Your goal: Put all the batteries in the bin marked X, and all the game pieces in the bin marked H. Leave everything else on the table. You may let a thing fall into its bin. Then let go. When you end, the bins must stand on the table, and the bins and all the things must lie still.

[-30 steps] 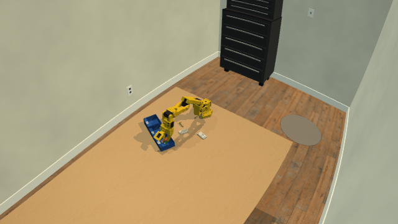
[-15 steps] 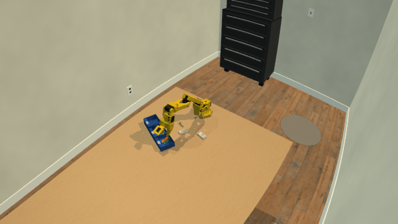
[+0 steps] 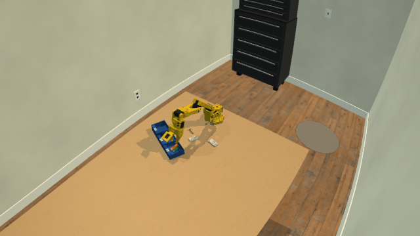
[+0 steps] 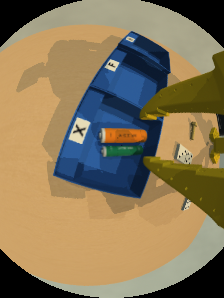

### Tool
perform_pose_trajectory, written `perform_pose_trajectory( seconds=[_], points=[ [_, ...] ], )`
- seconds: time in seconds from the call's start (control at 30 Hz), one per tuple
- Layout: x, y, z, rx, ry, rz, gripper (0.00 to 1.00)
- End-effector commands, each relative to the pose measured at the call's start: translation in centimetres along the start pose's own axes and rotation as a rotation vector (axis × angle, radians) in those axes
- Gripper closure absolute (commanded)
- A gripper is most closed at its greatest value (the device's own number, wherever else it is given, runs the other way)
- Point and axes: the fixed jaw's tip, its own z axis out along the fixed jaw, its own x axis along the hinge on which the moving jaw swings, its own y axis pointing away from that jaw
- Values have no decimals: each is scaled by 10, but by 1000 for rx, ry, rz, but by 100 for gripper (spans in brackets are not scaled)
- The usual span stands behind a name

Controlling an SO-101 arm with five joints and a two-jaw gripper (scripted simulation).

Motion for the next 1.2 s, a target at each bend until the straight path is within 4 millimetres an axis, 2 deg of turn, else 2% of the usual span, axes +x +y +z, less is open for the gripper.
perform_pose_trajectory(
  seconds=[0.0, 0.43, 0.8, 1.17],
  points=[
    [-12, 3, -23, -4, -95, -1, 84],
    [-10, 4, -23, -5, -85, 7, 84],
    [9, 11, -24, -9, 20, 83, 81],
    [68, 22, -29, 32, 256, 253, 76]
  ],
)
